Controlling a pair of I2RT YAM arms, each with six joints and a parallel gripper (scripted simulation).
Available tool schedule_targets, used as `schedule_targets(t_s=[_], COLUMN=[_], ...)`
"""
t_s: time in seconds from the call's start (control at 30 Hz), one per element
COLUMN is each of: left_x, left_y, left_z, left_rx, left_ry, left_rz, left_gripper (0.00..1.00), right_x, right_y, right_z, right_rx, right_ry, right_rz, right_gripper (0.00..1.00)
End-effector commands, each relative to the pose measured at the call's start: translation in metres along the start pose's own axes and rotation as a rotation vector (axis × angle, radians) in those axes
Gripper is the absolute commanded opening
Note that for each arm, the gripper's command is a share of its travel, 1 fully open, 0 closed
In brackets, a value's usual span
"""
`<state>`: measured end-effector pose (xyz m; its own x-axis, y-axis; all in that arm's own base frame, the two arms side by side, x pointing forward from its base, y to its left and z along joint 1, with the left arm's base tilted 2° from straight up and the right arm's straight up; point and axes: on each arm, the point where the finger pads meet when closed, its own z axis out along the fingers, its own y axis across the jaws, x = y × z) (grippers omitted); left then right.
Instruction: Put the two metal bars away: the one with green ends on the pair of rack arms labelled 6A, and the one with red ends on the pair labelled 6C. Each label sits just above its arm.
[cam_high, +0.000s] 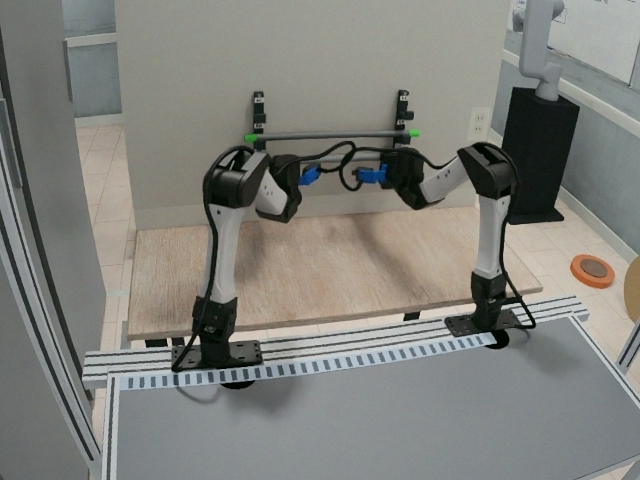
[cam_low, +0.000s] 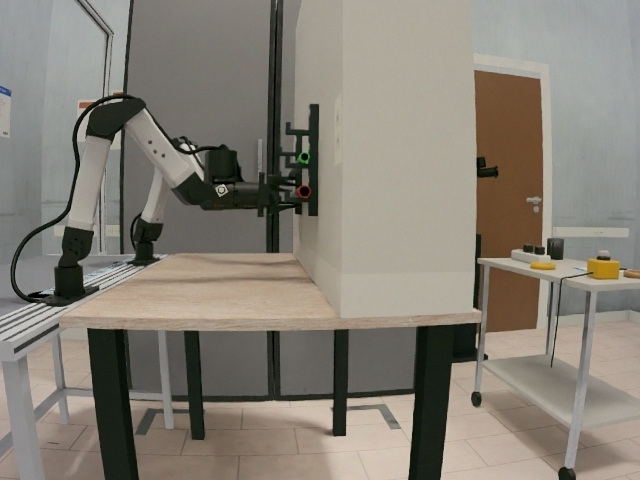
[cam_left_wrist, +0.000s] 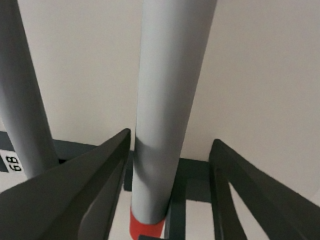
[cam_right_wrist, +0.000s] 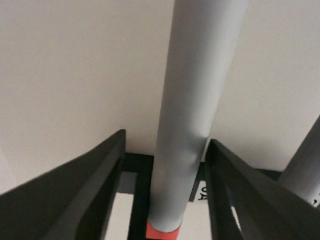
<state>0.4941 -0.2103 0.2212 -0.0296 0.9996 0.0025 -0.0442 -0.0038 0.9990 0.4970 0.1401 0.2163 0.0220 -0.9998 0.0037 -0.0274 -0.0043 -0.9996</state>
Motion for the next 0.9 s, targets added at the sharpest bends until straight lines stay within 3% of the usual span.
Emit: schedule_targets(t_s=[0.0, 0.87], left_x=[-0.0066, -0.0066], left_y=[-0.0105, -0.0105], left_z=[0.0052, 0.0052], left_rx=[0.021, 0.021], left_ry=[-0.013, -0.013], left_rz=[0.015, 0.015], left_gripper=[0.46, 0.11], right_x=[-0.0015, -0.0015], right_y=[-0.0107, -0.0107], right_z=[0.0062, 0.0062], right_rx=[0.024, 0.024], right_ry=[-0.004, -0.004], right_rz=[0.002, 0.002], right_gripper=[0.46, 0.11])
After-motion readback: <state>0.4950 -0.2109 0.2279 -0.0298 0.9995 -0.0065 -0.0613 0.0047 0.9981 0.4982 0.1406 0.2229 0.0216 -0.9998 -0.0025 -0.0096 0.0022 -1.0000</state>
